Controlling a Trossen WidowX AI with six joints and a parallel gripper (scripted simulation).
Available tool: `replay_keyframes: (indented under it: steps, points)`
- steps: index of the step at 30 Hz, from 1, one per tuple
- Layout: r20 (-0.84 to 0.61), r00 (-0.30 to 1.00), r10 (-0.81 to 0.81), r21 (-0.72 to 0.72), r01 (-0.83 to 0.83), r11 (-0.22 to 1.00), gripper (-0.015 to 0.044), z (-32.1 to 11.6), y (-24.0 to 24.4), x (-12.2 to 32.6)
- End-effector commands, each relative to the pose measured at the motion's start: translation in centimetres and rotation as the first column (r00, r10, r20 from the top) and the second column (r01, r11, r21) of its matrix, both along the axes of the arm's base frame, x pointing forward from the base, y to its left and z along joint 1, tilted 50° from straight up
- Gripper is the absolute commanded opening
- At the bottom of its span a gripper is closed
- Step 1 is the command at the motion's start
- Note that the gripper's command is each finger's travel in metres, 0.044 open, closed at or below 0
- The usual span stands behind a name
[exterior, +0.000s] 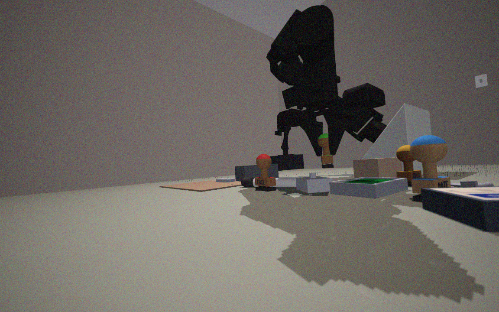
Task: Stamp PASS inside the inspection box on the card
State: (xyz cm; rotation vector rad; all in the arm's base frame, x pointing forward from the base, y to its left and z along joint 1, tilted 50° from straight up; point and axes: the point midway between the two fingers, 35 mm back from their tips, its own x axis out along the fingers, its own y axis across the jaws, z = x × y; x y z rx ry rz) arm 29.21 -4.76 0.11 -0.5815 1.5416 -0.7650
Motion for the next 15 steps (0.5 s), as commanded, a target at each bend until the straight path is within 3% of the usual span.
replay_keyframes:
  steps: [1,15]
  points:
    - [0.013,1.0,-0.004,0.004,0.003,1.0,0.0,0.24,0.28,0.31]
    - [0.012,1.0,-0.003,0.005,0.003,1.0,0.0,0.68,0.79,0.37]
